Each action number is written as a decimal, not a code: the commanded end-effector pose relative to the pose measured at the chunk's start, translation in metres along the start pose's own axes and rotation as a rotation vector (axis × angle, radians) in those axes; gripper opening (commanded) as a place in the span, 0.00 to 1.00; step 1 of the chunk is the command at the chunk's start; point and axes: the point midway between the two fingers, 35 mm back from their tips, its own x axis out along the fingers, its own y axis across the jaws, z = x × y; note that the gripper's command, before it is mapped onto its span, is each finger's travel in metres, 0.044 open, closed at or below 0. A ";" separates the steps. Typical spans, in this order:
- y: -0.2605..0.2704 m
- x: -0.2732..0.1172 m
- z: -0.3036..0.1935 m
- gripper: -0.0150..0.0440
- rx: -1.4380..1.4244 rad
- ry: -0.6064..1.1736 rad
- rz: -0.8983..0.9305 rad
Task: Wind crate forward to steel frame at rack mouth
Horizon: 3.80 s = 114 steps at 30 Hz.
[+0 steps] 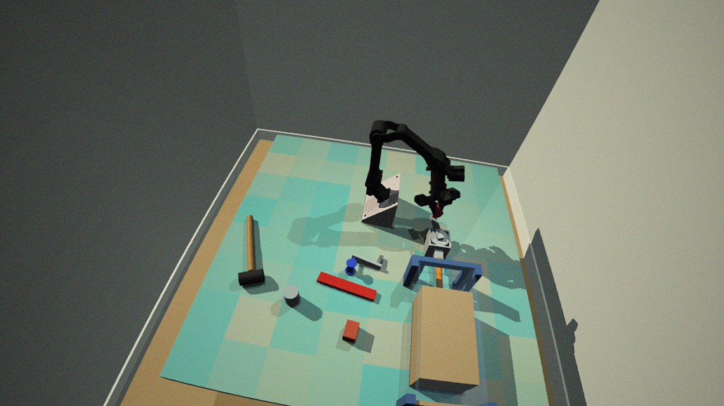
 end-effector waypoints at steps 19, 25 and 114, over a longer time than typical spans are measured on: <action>-0.038 0.002 0.000 0.25 -0.013 0.006 -0.031; -0.045 0.003 0.002 0.25 -0.013 0.006 -0.031; -0.115 0.035 0.076 0.25 -0.010 0.003 -0.039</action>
